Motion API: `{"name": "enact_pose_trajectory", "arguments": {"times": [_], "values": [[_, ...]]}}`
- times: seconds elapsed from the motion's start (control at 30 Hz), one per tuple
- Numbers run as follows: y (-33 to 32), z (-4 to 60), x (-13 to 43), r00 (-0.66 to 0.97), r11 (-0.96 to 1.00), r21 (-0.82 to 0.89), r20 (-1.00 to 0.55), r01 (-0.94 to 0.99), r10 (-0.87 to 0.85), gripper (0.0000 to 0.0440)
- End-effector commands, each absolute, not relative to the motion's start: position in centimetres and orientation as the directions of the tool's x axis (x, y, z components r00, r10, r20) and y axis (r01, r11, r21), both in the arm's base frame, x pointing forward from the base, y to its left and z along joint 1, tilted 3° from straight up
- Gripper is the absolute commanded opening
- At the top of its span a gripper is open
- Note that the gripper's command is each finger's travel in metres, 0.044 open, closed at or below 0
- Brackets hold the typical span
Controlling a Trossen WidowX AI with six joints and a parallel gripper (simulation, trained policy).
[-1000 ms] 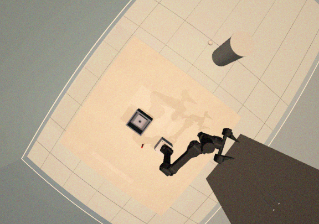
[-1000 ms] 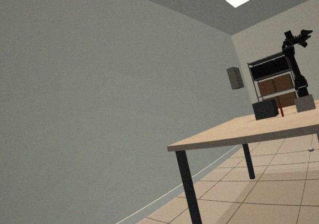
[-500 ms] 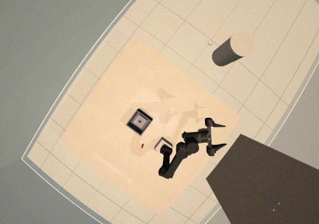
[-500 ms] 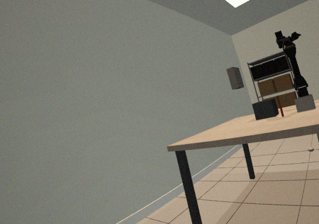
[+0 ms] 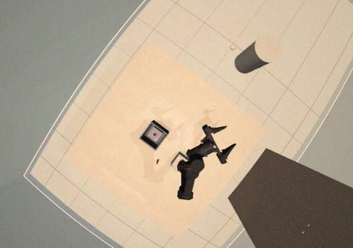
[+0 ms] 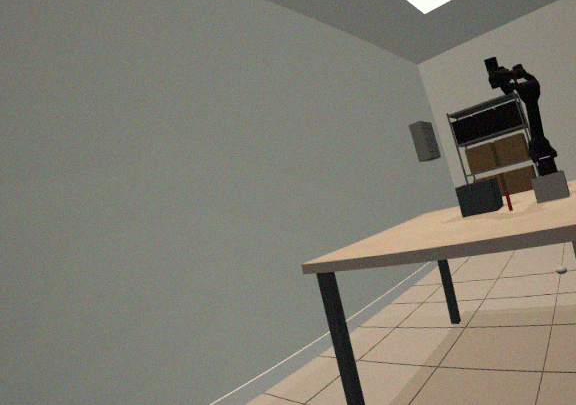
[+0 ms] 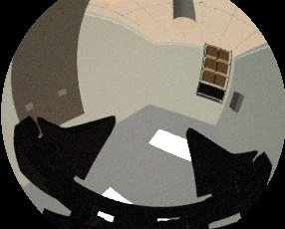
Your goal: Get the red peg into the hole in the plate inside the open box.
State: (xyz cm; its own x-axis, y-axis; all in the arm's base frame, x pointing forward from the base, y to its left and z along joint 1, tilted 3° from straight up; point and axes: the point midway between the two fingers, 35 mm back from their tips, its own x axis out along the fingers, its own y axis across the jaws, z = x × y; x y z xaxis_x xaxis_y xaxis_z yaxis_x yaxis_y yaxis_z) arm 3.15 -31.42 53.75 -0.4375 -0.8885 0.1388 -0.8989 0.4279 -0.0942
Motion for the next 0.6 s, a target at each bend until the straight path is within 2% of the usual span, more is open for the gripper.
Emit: {"name": "enact_pose_trajectory", "arguments": {"times": [0.0, 0.57], "values": [[-31.1, 53.6, 4.9, -0.369, 0.357, -0.104, 0.136, -0.928, -0.920, 0.0440], [-27.2, 52.1, 15.2, 0.075, -0.084, -0.095, 0.097, -0.992, -0.992, 0.0440]]}}
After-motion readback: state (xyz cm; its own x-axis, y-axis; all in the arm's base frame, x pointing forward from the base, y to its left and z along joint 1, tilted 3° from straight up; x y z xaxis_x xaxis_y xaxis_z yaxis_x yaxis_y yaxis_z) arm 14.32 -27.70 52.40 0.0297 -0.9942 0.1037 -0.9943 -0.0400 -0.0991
